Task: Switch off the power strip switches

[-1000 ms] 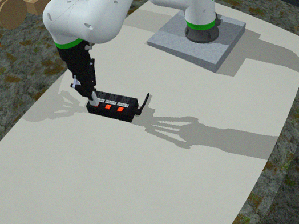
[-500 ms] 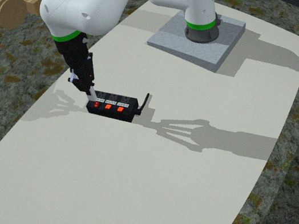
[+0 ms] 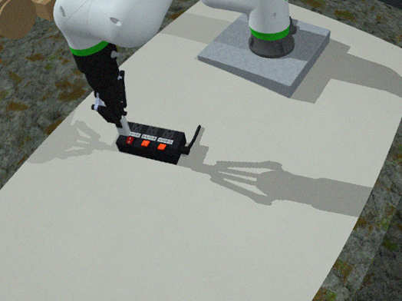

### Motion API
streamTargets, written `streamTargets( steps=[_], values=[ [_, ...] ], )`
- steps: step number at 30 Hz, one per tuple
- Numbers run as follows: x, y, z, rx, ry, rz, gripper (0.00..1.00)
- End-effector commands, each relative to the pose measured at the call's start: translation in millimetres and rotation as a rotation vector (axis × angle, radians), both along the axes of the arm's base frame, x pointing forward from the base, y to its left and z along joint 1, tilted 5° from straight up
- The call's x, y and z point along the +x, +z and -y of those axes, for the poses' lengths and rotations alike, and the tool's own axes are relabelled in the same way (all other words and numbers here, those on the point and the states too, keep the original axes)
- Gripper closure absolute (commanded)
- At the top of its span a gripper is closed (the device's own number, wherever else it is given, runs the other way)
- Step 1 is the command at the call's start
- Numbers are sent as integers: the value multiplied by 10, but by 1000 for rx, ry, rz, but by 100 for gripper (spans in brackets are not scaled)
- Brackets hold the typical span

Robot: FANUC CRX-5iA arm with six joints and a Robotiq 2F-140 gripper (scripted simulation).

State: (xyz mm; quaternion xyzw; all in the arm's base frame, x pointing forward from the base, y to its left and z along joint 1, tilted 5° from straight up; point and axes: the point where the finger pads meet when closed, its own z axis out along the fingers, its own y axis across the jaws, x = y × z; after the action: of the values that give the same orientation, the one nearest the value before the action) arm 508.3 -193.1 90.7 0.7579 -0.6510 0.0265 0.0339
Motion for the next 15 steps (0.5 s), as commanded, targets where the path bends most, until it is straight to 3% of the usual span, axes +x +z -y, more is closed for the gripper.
streamTargets(
  steps=[1, 3, 6, 8, 15],
  values=[
    [2, 2, 0, 0, 0, 0, 100],
    [-3, 8, -73, 0, 0, 0, 100],
    [-62, 42, -566, 0, 0, 0, 100],
    [-95, 53, -734, 0, 0, 0, 100],
    [-139, 63, -918, 0, 0, 0, 100]
  ],
)
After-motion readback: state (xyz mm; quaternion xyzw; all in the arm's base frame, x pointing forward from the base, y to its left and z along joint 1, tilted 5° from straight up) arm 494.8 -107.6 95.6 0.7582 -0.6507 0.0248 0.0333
